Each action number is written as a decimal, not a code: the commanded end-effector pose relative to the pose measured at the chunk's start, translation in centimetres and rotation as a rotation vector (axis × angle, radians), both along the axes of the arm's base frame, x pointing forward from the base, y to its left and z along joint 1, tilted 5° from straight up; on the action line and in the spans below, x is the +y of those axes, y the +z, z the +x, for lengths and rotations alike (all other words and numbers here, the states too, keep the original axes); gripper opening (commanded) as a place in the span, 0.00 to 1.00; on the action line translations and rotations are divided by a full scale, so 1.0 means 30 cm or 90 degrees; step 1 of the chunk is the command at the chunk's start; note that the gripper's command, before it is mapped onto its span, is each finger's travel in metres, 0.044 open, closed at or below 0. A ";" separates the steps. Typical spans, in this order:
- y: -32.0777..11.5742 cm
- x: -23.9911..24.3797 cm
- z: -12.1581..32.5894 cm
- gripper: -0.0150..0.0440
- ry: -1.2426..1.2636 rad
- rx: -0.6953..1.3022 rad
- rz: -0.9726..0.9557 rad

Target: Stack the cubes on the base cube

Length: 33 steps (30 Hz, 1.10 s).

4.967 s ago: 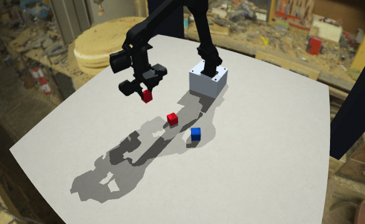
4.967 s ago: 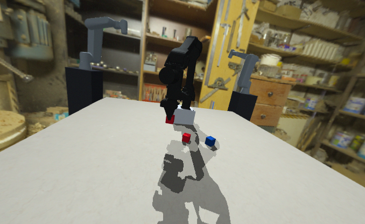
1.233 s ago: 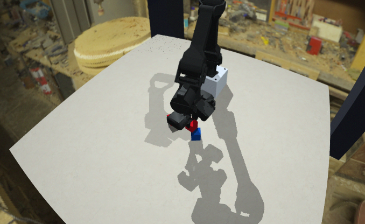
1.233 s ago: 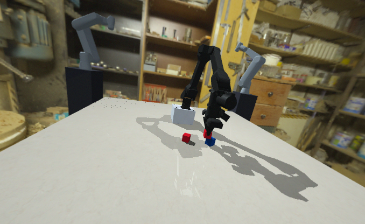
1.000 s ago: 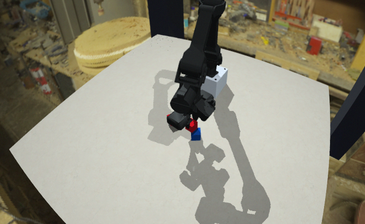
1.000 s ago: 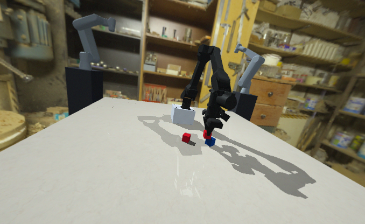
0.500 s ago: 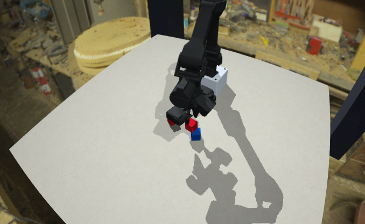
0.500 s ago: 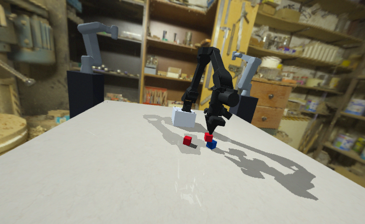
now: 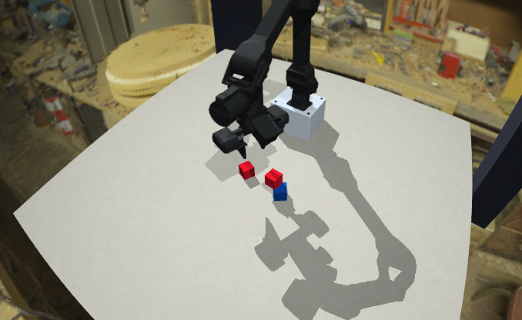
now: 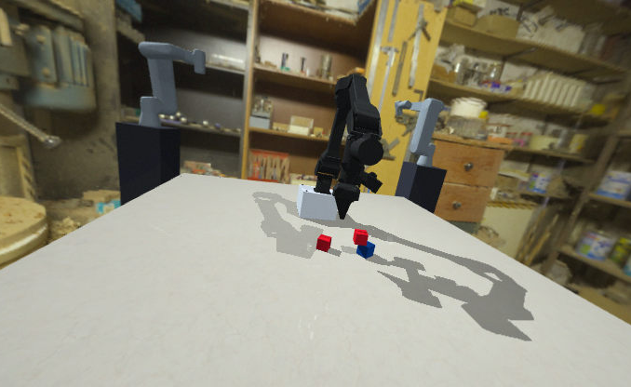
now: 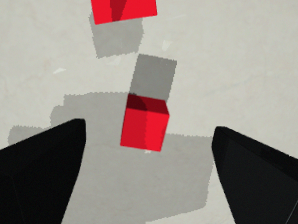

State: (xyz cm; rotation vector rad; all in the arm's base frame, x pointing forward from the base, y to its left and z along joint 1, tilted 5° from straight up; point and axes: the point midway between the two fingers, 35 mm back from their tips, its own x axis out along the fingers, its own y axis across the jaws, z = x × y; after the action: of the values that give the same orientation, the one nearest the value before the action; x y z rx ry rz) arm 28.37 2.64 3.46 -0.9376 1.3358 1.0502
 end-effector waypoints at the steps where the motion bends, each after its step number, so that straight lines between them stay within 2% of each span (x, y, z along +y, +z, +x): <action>1: 0.036 -0.089 -0.017 0.70 -0.051 0.003 -0.005; 6: 0.045 -0.125 -0.026 0.70 -0.074 0.005 -0.006; 13: -0.151 -0.116 -0.036 0.70 -0.074 0.005 -0.006; 33: -0.253 -0.111 -0.040 0.70 -0.074 0.005 -0.006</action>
State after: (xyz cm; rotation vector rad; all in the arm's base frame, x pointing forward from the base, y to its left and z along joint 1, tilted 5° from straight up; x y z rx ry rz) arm 27.42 -0.69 -3.53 -0.8582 1.3763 0.9588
